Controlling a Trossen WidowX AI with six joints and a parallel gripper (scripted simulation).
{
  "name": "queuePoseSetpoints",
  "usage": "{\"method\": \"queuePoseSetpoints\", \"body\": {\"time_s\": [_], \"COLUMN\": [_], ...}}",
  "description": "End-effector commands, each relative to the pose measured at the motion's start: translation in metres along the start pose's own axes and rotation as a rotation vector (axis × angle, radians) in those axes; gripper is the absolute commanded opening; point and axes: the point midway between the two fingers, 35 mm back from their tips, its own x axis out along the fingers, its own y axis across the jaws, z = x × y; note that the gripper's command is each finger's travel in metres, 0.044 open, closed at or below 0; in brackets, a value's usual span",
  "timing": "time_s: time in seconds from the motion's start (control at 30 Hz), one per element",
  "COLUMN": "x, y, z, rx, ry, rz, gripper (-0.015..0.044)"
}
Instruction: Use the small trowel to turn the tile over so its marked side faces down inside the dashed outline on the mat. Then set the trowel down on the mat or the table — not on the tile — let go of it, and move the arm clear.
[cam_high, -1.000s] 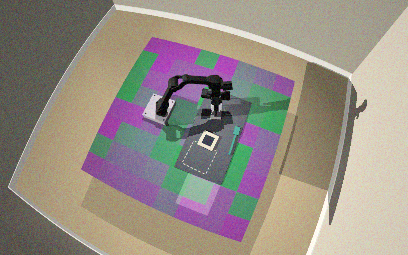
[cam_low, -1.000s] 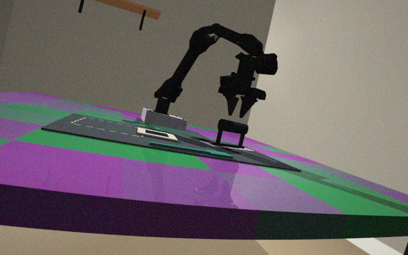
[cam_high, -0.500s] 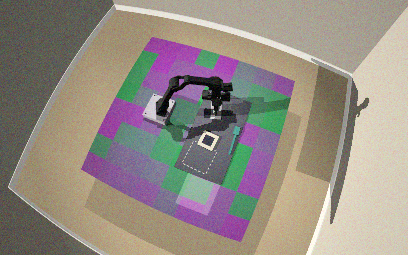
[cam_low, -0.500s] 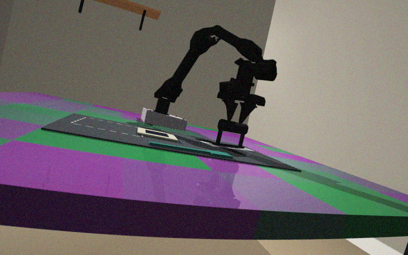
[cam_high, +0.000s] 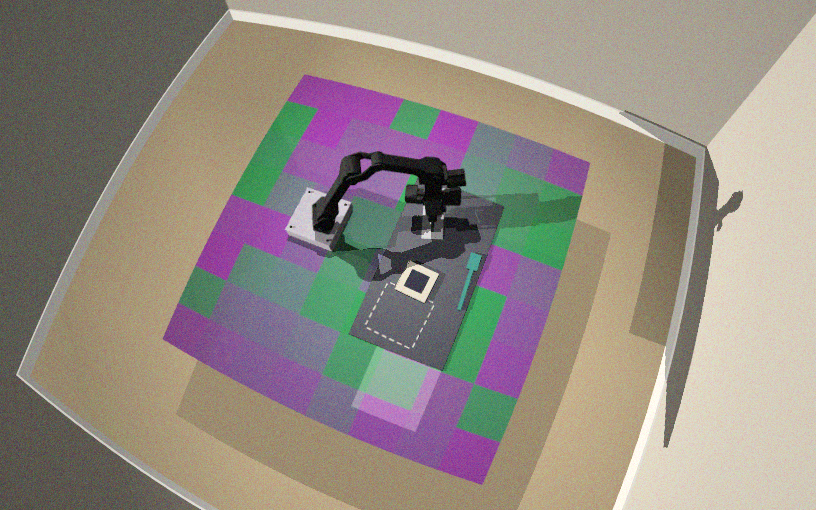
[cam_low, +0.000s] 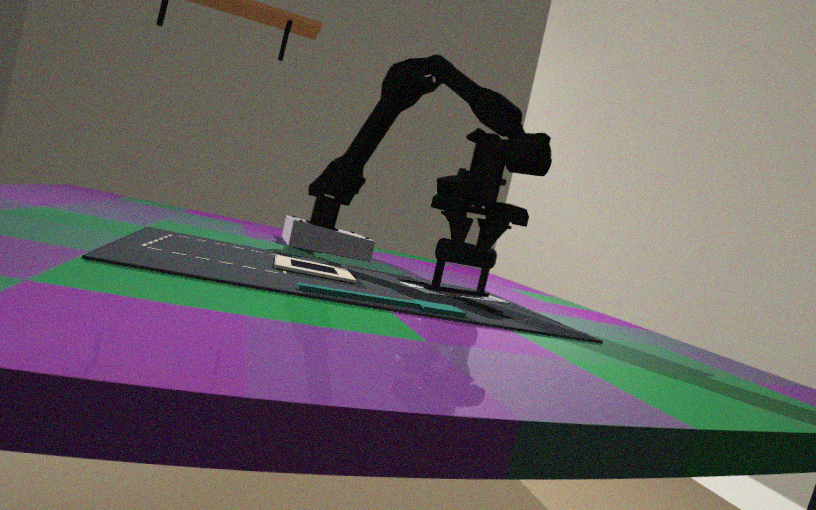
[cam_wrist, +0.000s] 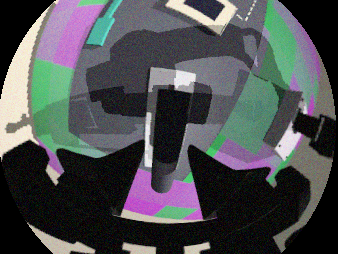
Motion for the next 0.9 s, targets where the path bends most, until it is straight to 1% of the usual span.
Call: {"method": "queuePoseSetpoints", "body": {"time_s": [0.0,0.07,0.1,0.87], "x": [0.0015,0.0015,0.0015,0.0015], "y": [0.0004,0.0004,0.0004,0.0004], "z": [-0.0001,-0.0001,-0.0001,-0.0001], "rx": [-0.006,-0.006,-0.006,0.012], "ry": [0.000,0.000,0.000,0.000], "rz": [0.003,0.003,0.003,0.003], "gripper": [0.0191,0.0139,0.0132,0.0130]}}
